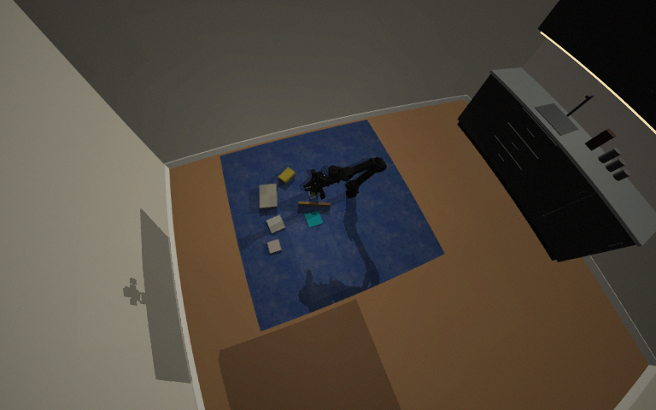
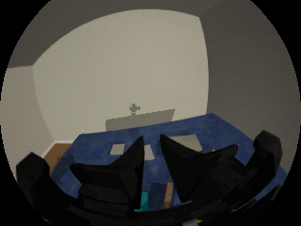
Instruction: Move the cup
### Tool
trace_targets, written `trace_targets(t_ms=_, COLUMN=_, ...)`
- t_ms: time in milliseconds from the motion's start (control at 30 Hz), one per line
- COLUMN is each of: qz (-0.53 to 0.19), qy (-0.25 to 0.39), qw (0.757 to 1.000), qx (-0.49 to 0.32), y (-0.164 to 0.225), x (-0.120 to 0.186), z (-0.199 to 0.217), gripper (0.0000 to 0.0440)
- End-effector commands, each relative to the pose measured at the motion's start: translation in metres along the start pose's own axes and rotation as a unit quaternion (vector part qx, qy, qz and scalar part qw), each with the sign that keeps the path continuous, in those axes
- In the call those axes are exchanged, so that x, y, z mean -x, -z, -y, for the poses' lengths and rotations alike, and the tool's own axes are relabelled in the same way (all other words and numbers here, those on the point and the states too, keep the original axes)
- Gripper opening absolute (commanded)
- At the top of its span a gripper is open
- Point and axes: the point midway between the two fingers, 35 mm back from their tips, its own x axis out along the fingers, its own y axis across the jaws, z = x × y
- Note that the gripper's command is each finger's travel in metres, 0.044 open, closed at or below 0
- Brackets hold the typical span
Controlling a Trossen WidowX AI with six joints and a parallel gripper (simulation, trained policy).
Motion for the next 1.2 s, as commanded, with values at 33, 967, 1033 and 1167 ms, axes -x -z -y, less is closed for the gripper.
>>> trace_targets(t_ms=33, qz=-0.028, qy=-0.005, qw=0.999, qx=-0.017, y=0.004, x=0.0, z=-0.006, gripper=0.0077)
trace_targets(t_ms=967, qz=-0.252, qy=-0.005, qw=0.964, qx=-0.083, y=0.04, x=0.006, z=-0.032, gripper=0.0105)
trace_targets(t_ms=1033, qz=-0.268, qy=-0.001, qw=0.96, qx=-0.084, y=0.043, x=0.007, z=-0.033, gripper=0.0108)
trace_targets(t_ms=1167, qz=-0.3, qy=0.006, qw=0.95, qx=-0.083, y=0.048, x=0.01, z=-0.033, gripper=0.0113)
